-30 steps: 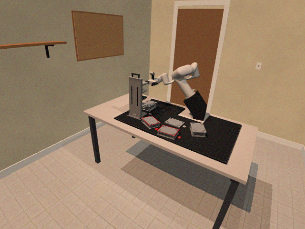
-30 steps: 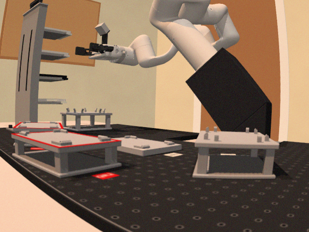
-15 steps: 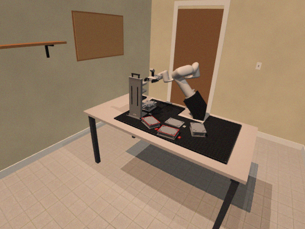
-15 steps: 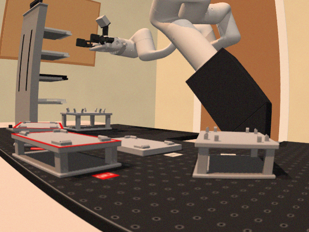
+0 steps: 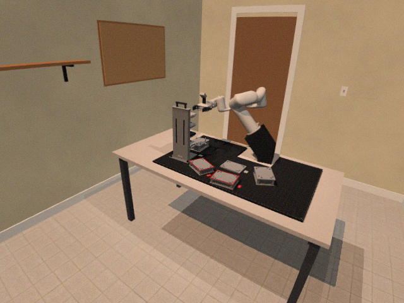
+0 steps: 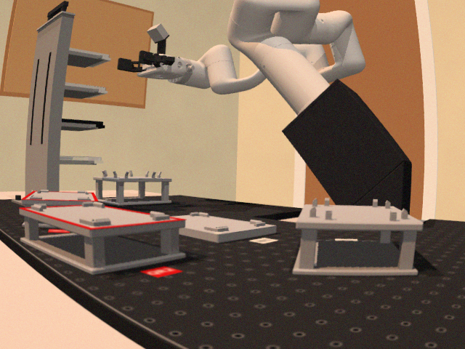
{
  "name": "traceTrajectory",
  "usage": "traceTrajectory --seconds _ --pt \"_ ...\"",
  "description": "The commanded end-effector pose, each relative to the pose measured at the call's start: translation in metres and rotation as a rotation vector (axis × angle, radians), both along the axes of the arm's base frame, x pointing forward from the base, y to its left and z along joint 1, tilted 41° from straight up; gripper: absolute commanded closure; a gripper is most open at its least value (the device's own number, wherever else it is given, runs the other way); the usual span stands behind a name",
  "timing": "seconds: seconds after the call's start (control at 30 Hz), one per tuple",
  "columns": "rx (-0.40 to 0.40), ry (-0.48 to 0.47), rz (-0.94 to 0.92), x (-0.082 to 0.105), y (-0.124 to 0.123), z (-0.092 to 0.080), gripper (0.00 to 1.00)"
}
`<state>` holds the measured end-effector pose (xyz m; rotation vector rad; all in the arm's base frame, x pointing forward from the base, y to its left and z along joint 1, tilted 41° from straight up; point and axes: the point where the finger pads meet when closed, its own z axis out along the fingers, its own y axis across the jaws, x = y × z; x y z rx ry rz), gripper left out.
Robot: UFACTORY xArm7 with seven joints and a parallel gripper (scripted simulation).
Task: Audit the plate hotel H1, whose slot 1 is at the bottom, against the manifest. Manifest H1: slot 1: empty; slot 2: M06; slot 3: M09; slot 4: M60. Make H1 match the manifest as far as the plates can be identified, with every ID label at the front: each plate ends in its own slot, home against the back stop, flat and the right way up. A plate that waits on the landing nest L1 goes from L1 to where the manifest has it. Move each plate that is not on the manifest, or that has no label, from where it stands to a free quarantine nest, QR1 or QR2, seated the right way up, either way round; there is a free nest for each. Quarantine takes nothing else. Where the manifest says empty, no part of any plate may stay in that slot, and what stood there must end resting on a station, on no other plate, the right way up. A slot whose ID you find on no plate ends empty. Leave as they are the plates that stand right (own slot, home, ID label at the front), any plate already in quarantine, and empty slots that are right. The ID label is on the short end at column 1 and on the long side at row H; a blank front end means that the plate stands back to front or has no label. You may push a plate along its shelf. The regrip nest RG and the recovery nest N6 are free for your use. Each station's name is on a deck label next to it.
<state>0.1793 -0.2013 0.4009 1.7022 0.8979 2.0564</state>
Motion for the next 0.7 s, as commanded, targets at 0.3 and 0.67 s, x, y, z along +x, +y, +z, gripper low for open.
traceTrajectory --seconds 0.3,0.67 --pt "-0.002 0.001 -0.001 0.000 0.000 0.000 0.00" --pt "-0.002 0.001 -0.001 0.013 0.004 0.002 0.00"
